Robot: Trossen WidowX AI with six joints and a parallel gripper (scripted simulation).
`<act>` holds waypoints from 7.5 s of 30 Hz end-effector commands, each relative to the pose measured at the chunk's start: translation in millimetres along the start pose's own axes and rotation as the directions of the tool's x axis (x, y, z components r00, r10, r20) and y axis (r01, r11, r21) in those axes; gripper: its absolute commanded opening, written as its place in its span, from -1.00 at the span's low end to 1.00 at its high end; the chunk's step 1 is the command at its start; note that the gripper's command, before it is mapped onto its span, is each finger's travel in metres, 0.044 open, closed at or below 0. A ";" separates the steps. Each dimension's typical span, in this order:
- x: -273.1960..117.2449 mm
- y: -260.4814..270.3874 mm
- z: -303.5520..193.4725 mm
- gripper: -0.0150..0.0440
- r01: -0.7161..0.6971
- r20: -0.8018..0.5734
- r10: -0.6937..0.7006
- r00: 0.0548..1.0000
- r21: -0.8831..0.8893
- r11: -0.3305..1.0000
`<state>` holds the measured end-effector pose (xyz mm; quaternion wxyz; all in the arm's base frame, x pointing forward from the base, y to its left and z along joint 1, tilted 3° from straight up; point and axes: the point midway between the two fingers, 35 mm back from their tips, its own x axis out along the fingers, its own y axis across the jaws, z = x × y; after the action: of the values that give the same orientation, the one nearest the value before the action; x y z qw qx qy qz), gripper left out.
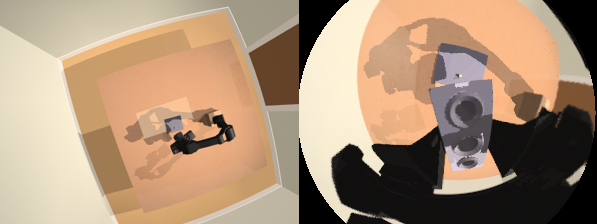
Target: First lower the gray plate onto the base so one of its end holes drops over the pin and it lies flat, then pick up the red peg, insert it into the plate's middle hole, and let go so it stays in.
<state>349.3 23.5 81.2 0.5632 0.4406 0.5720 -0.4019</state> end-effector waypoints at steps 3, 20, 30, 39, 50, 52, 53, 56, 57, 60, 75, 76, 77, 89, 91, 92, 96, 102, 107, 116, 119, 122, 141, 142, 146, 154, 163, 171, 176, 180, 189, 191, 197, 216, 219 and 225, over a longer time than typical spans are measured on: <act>9.6 -2.7 15.2 -0.49 0.006 -0.001 -0.006 1.000 0.004 1.000; 35.3 -12.8 63.8 -0.49 0.007 0.003 -0.007 1.000 0.015 1.000; 49.5 -22.8 90.4 -0.49 0.010 0.006 -0.010 1.000 0.024 1.000; 58.5 -29.6 106.2 -0.49 0.009 0.006 -0.009 1.000 0.025 1.000; 58.7 -29.8 106.1 -0.49 0.009 0.006 -0.009 1.000 0.025 1.000; 58.7 -29.8 106.1 -0.49 0.009 0.006 -0.009 1.000 0.025 1.000; 58.7 -29.8 106.1 -0.49 0.009 0.006 -0.009 1.000 0.025 1.000; 59.7 -30.0 106.8 -0.49 0.009 0.006 -0.009 1.000 0.025 1.000; 60.6 -30.0 106.8 -0.49 0.009 0.006 -0.009 1.000 0.025 1.000; 66.0 -30.0 106.8 -0.49 0.009 0.006 -0.009 1.000 0.025 1.000; 85.4 -30.1 106.9 -0.49 0.009 0.006 -0.009 1.000 0.025 1.000; 87.0 -30.1 106.9 -0.49 0.009 0.006 -0.009 1.000 0.025 1.000; 88.7 -30.2 106.9 -0.49 0.009 0.006 -0.009 1.000 0.025 1.000; 94.7 -28.9 107.7 -0.49 0.004 0.007 -0.004 1.000 0.024 1.000; 94.7 -28.9 107.7 -0.49 0.004 0.007 -0.004 1.000 0.024 1.000; 94.7 -28.9 107.7 -0.49 0.004 0.007 -0.004 1.000 0.024 1.000; 94.7 -28.9 107.7 -0.22 0.004 0.007 -0.004 1.000 0.024 1.000; 94.7 -28.9 107.7 0.31 0.004 0.007 -0.004 1.000 0.024 1.000; 94.7 -28.9 107.7 0.75 0.004 0.007 -0.004 1.000 0.024 1.000; 54.6 -23.8 110.3 1.00 0.005 0.007 -0.005 1.000 0.025 1.000; 1.6 -24.2 109.4 1.00 0.007 0.007 -0.007 1.000 0.025 1.000; -23.1 -27.1 107.2 1.00 0.009 0.007 -0.009 1.000 0.025 1.000; -28.3 -50.3 -59.6 1.00 0.004 -0.004 -0.004 1.000 -0.097 0.995; -27.3 -57.6 -72.9 1.00 0.000 -0.005 -0.001 1.000 -0.115 0.993; -25.7 -79.2 -104.2 1.00 0.009 -0.012 -0.010 1.000 -0.129 0.992; 7.9 -82.6 -108.2 1.00 0.011 -0.013 -0.013 1.000 -0.129 0.992; 24.0 -82.7 -108.6 1.00 0.011 -0.013 -0.013 1.000 -0.129 0.992; 36.6 -81.9 -109.2 1.00 0.011 -0.013 -0.013 1.000 -0.129 0.992; 45.0 -81.7 -109.5 1.00 0.011 -0.013 -0.013 1.000 -0.129 0.992; 51.6 -81.8 -109.7 1.00 0.011 -0.013 -0.013 1.000 -0.129 0.992; 66.3 -82.6 -110.2 1.00 0.011 -0.013 -0.013 1.000 -0.129 0.992; 69.5 -82.9 -110.3 1.00 0.011 -0.013 -0.013 1.000 -0.129 0.992; 78.0 -83.9 -110.6 1.00 0.011 -0.013 -0.013 1.000 -0.129 0.992; 78.3 -84.0 -110.6 -0.40 0.011 -0.013 -0.013 1.000 -0.129 0.992; 78.3 -84.0 -110.6 -0.47 0.011 -0.013 -0.013 1.000 -0.129 0.992; 73.5 -82.8 -110.6 -0.49 0.011 -0.013 -0.013 1.000 -0.129 0.992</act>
<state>238.7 108.4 6.3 0.5845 0.4011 0.6036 -0.3649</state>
